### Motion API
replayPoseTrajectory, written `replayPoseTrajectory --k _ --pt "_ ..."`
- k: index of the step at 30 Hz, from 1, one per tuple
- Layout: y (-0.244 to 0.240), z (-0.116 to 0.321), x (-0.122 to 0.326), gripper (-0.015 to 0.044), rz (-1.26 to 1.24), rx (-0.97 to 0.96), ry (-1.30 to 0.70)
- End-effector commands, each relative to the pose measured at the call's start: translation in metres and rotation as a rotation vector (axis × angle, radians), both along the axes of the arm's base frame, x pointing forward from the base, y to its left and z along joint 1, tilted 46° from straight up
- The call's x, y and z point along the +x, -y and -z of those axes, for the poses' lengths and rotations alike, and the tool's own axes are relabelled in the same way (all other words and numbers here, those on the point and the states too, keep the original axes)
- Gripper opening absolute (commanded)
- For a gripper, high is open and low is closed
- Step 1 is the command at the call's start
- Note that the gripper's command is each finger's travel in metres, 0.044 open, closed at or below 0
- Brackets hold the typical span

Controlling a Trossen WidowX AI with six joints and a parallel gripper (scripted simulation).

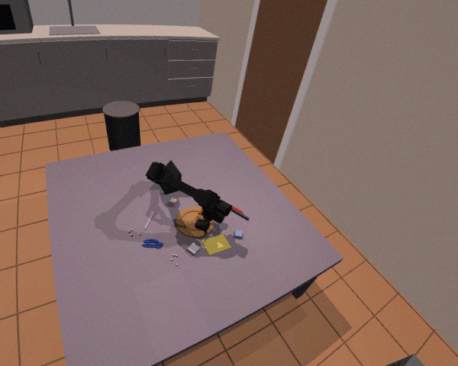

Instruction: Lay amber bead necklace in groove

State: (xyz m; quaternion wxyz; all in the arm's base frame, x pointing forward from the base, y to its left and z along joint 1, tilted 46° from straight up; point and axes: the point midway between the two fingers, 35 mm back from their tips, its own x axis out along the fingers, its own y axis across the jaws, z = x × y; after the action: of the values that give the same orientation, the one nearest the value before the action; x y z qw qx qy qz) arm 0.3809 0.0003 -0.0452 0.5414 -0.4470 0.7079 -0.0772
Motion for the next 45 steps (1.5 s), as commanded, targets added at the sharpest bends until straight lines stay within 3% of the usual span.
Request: replayPoseTrajectory --k 1,4,33,34,36,45 --pt "-0.001 -0.001 0.0 0.0368 0.0 -0.001 -0.003" --pt "-0.001 -0.001 -0.001 0.044 -0.002 -0.003 -0.009" --pt "-0.004 -0.004 -0.001 0.044 0.0 -0.005 -0.01" --pt "-0.005 -0.004 -0.002 0.0414 -0.002 -0.004 -0.012" --pt "-0.012 -0.004 -0.01 0.038 -0.021 -0.001 -0.03" --pt "-0.049 -0.005 -0.071 0.038 -0.141 0.007 -0.156"
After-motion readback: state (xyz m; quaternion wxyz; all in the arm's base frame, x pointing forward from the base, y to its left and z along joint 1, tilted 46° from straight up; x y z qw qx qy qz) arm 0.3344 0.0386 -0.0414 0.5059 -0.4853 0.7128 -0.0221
